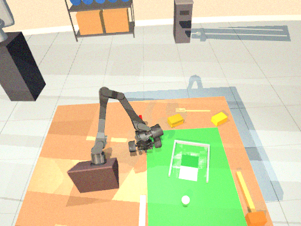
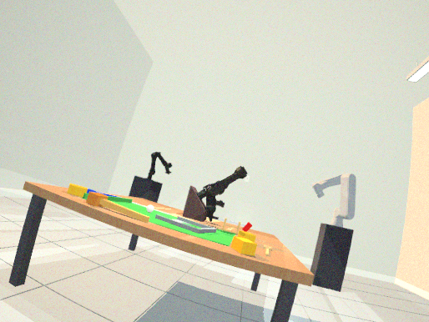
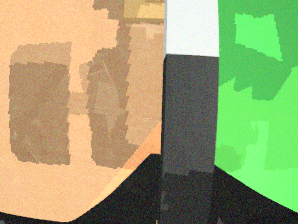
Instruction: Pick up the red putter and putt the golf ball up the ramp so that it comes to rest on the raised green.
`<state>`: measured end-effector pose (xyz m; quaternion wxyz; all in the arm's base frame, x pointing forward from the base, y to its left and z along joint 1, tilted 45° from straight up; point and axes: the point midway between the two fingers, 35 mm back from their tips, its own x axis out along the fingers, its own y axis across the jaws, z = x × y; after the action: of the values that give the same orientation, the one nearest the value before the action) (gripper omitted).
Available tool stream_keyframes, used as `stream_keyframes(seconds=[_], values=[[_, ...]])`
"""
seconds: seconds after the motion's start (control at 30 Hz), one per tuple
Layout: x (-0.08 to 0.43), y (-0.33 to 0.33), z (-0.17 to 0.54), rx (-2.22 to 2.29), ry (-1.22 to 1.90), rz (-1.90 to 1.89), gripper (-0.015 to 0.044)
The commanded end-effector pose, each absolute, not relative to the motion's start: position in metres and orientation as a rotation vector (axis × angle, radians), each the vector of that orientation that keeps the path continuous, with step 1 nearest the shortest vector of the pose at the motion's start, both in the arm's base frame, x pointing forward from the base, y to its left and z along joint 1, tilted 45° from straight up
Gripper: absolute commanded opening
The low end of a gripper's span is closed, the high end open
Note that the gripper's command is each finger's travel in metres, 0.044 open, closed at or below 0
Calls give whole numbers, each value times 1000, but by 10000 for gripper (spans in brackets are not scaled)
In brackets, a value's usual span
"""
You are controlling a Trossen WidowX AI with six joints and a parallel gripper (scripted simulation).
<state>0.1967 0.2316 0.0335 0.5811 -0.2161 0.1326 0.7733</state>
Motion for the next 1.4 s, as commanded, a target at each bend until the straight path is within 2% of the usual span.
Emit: stream_keyframes(seconds=[0.0,1.13,1.37], values=[[197,232,34,-507,308,1806,0],[215,162,103,-509,313,1806,0],[235,139,72,-404,556,1697,0]])
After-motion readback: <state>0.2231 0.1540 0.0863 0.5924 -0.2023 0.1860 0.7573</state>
